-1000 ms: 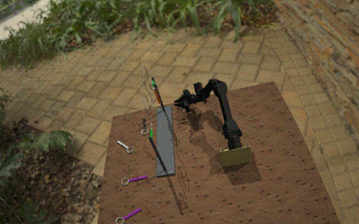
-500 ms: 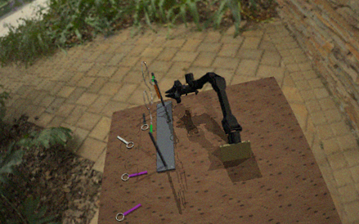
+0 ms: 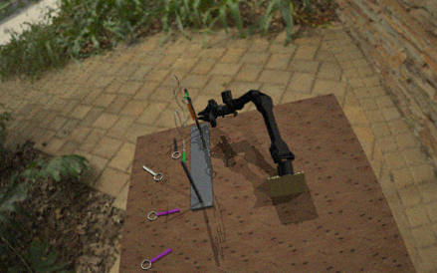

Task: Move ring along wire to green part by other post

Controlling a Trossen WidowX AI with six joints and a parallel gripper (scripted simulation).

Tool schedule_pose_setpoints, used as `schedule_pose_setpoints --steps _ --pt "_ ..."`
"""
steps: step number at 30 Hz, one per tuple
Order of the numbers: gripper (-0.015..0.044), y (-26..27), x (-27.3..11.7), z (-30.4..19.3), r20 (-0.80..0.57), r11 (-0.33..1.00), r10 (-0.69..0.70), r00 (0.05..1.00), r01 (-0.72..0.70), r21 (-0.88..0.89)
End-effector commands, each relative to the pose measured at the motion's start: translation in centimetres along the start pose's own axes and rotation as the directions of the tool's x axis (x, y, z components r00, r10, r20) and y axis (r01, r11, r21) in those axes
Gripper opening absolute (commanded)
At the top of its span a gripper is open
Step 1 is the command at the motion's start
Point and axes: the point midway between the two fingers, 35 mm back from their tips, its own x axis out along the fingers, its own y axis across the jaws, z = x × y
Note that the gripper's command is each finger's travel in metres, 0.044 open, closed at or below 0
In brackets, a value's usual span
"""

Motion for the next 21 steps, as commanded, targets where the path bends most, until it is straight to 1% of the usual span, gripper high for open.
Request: schedule_pose_setpoints --steps 1,21 --pt "0.016 -0.1 0.6 0.3 0.002 1.0 -0.002 1.0 0.002 0.002" --pt "0.016 -0.2 3.8 0.3 0.004 1.0 -0.004 1.0 0.004 0.004"
